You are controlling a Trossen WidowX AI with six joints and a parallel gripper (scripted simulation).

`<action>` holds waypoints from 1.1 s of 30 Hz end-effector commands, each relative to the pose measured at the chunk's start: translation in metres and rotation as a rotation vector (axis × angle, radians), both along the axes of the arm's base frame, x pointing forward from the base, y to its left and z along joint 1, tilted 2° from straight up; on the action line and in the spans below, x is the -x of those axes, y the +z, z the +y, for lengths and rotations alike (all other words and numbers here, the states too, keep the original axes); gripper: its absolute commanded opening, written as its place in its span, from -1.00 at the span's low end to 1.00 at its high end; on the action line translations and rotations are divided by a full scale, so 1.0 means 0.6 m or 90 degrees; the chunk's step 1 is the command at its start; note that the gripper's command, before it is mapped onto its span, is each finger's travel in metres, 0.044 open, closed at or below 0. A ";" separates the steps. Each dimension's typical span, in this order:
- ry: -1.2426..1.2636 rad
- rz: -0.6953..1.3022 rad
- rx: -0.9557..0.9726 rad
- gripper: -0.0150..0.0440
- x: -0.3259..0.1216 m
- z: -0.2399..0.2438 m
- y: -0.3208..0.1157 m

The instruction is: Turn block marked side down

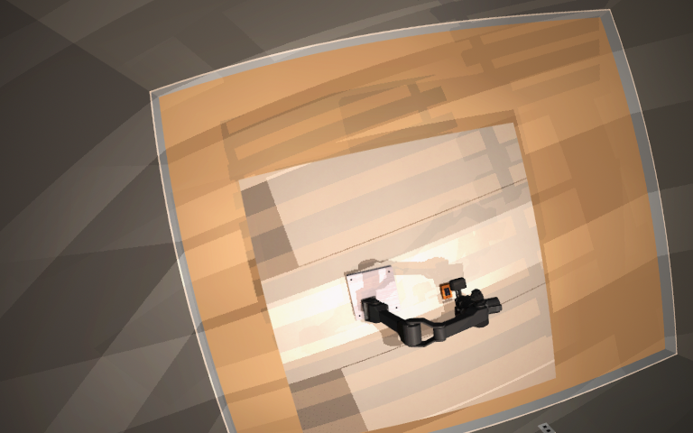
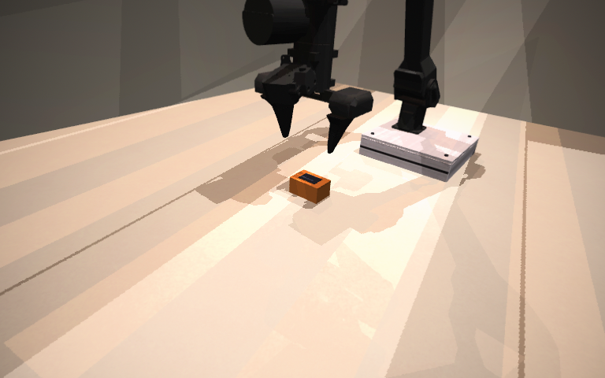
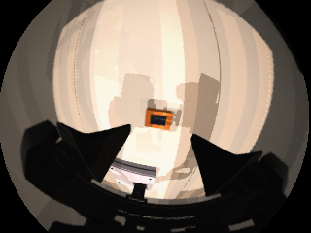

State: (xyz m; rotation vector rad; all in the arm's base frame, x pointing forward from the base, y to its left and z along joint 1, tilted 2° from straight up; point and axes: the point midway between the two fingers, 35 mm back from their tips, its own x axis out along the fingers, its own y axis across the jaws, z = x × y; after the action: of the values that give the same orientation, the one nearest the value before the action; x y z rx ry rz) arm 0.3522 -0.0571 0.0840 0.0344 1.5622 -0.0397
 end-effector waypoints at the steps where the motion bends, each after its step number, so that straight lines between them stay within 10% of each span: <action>1: -0.005 0.002 -0.010 1.00 0.012 0.008 0.002; 33: -0.005 0.002 -0.010 1.00 0.010 0.011 -0.129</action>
State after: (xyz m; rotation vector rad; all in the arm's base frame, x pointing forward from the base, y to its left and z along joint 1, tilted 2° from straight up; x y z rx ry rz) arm 0.3471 -0.0511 0.0118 0.0446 1.5633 -0.0321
